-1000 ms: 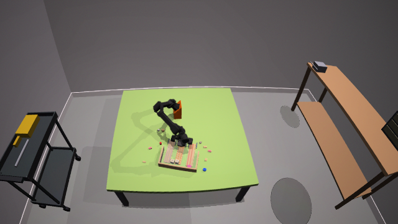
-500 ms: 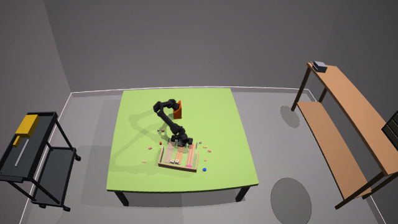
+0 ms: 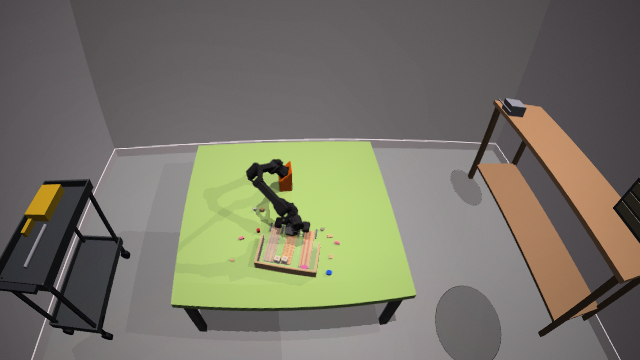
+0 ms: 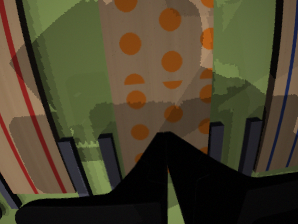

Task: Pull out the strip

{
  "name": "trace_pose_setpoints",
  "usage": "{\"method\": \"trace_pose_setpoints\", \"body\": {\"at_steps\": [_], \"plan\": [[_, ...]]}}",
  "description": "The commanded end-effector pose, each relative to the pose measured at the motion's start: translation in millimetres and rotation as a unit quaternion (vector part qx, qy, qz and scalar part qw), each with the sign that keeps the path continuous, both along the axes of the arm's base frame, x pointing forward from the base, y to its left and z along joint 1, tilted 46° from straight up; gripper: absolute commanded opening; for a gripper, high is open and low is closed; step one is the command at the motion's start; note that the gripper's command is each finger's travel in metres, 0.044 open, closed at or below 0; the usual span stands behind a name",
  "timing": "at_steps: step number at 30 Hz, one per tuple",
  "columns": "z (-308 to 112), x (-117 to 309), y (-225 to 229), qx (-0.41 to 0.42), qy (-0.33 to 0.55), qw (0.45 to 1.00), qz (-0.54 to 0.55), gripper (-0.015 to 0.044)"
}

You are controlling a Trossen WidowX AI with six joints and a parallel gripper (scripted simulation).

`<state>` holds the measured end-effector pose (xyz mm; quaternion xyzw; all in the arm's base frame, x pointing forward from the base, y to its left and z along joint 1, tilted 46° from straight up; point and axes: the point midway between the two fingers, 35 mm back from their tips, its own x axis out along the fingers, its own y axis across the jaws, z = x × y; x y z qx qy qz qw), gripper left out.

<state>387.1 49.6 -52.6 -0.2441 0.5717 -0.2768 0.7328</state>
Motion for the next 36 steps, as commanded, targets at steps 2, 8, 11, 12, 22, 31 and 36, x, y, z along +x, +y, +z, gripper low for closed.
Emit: {"method": "trace_pose_setpoints", "body": {"at_steps": [2,8,11,12,22,31,36], "plan": [[-1,0,-2,-0.002,0.000,1.000,0.000,0.0000],[-2,1,-2,-0.002,0.000,1.000,0.000,0.0000],[-2,1,-2,-0.002,0.000,1.000,0.000,0.0000],[-2,1,-2,-0.002,0.000,1.000,0.000,0.0000],[-6,-13,-3,-0.002,0.000,1.000,0.000,0.0000],[-9,-27,-4,-0.002,0.001,1.000,0.000,0.0000],[-11,-35,-4,-0.002,0.001,1.000,0.000,0.0000]]}}
